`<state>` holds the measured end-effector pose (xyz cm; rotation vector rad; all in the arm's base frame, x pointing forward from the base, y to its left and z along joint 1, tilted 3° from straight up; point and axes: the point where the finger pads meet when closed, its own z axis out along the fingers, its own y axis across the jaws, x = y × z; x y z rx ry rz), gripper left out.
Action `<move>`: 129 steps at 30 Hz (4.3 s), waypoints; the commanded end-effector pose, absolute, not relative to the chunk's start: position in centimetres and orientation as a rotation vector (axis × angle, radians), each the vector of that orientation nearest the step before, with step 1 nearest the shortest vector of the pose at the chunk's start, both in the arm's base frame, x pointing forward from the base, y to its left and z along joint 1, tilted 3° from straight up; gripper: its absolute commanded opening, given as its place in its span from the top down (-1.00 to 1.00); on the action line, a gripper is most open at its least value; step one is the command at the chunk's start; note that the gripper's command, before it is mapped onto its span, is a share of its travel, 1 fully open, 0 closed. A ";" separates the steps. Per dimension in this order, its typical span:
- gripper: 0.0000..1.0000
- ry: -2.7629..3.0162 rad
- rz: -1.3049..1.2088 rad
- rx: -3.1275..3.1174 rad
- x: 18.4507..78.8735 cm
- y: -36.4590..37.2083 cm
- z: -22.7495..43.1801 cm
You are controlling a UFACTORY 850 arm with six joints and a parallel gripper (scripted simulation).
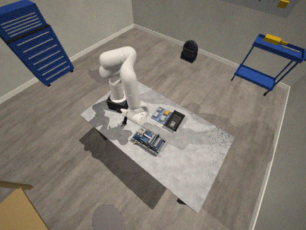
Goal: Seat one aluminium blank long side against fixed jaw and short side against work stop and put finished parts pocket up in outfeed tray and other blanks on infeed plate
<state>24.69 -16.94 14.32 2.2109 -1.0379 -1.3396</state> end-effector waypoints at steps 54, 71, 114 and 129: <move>-1.00 -1.730 -0.252 2.319 42.6 5.7 6.8; -1.00 -2.125 0.022 2.362 47.0 19.6 7.4; 1.00 -2.145 0.030 2.364 47.1 20.3 7.5; 1.00 -2.145 0.030 2.364 47.1 20.3 7.2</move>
